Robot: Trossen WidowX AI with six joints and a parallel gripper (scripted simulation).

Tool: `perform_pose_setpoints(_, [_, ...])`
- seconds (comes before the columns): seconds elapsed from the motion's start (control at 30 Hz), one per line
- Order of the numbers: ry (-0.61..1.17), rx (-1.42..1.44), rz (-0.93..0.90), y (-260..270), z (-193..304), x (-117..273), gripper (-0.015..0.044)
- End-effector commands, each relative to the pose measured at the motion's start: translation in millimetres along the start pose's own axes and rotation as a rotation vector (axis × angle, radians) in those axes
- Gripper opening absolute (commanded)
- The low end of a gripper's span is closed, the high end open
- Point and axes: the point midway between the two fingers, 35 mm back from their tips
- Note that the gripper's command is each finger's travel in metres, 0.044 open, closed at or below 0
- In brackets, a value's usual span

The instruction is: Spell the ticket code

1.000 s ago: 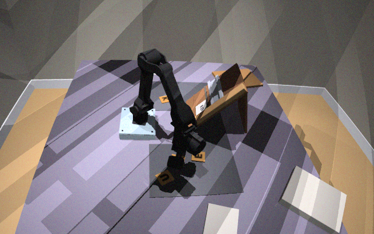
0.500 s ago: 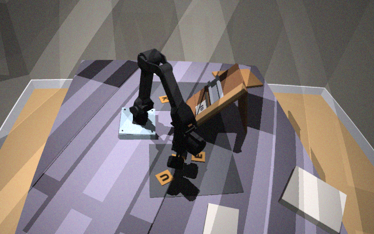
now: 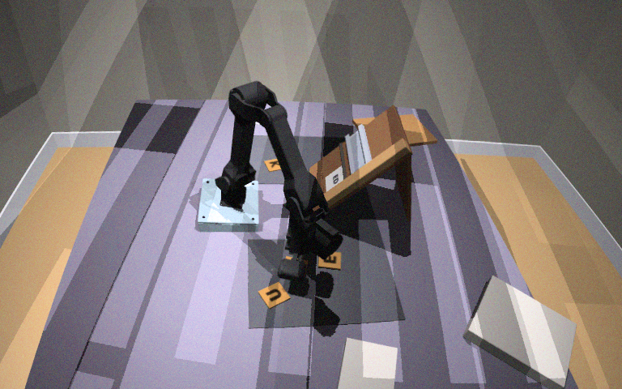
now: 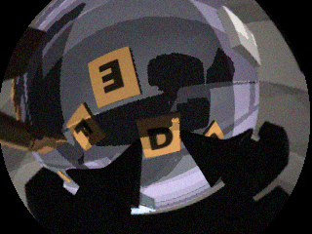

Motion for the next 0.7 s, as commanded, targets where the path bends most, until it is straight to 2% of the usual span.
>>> perform_pose_setpoints(0.0, [0.0,-0.005,-0.004,-0.1,-0.1,-0.7,0.0247])
perform_pose_setpoints(0.03, [0.0,-0.005,-0.004,-0.3,0.0,-0.7,0.024])
perform_pose_setpoints(0.33, [0.0,-0.005,-0.004,-0.5,1.5,5.7,0.0004])
perform_pose_setpoints(0.67, [0.0,-0.005,-0.003,-1.0,2.8,10.9,0.0])
Point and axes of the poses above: the point midway between the two fingers, 35 mm back from their tips, its own x axis back along the fingers, its own y axis across the jaws, z = x × y, and after that the axes turned 15 degrees about -x, right-handed
